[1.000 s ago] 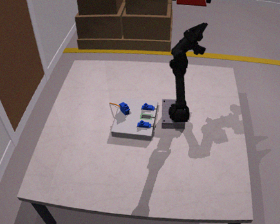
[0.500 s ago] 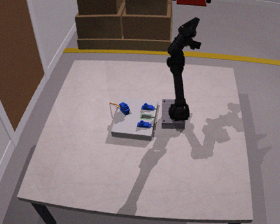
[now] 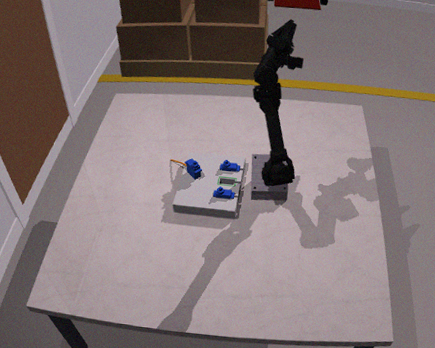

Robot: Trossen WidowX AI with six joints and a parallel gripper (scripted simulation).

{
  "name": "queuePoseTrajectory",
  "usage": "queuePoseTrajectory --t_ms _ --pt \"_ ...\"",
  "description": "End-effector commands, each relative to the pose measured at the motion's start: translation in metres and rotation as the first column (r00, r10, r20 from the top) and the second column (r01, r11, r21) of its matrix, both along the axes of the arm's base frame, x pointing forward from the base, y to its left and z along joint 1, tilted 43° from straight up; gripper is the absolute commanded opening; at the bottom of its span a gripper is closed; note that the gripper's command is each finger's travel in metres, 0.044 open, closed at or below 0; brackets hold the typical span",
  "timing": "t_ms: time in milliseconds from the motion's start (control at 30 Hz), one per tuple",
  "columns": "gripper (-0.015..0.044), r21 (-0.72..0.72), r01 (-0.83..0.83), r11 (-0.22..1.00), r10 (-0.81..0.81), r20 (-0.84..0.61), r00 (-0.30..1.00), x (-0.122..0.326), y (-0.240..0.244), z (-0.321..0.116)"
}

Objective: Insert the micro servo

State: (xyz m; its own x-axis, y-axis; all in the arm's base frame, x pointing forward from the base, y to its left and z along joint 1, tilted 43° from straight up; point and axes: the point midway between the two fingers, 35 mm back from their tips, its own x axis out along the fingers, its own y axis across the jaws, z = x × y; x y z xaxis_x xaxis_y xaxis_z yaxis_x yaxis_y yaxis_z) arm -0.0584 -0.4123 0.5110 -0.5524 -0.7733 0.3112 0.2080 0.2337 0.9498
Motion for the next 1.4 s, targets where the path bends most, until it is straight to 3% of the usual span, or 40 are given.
queuePoseTrajectory --t_ms 0,533,833,1367 --pt "0.044 0.024 -0.045 0.999 0.044 0.008 0.999 0.011 -0.01 -0.009" --pt "0.044 0.208 -0.377 0.903 0.344 0.179 0.922 0.097 -0.065 -0.091" --pt "0.044 0.291 -0.486 0.824 0.42 0.26 0.869 0.135 -0.077 -0.13" --pt "0.044 0.425 -0.715 0.555 0.449 0.57 0.688 0.225 -0.073 -0.236"
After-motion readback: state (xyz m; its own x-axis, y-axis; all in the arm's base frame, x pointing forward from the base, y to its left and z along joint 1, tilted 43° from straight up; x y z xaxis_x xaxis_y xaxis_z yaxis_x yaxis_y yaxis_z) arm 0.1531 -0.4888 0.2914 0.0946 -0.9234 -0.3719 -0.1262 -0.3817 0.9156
